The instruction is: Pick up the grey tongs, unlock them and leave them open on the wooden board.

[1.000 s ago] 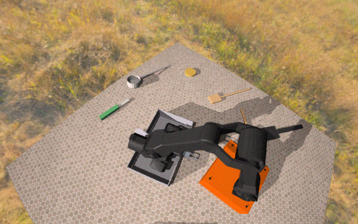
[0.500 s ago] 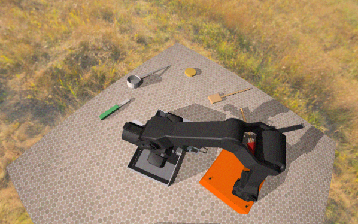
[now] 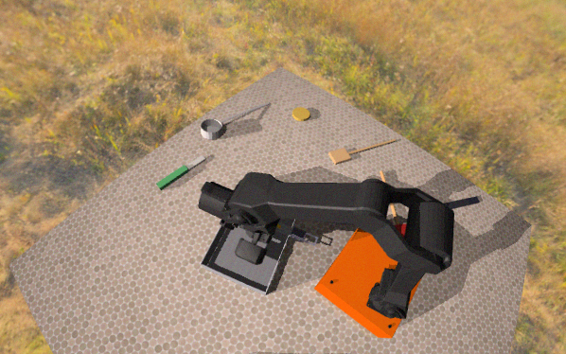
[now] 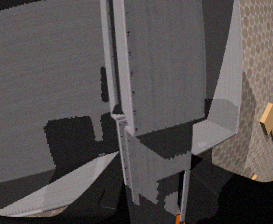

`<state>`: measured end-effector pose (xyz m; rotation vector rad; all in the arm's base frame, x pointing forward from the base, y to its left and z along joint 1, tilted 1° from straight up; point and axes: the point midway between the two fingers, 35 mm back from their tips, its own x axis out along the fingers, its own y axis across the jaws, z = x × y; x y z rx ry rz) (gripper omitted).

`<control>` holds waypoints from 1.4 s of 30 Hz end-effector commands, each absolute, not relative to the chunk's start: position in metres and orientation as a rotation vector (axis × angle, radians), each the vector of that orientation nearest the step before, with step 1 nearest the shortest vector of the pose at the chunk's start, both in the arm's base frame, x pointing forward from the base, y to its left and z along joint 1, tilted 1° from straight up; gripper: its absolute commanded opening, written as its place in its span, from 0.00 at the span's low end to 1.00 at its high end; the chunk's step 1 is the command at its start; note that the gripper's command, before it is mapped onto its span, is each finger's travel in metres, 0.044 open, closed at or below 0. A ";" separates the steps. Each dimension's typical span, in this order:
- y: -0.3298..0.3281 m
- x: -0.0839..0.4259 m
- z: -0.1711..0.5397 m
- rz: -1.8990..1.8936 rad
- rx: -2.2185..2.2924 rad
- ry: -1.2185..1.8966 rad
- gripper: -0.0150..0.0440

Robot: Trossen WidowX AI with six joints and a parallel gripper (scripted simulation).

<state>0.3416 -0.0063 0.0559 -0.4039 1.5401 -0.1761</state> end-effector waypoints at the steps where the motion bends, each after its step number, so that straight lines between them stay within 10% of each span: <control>1: -0.005 0.341 0.057 -0.081 -0.310 1.559 0.00; 42: 0.109 0.339 0.063 -0.076 0.083 1.558 0.00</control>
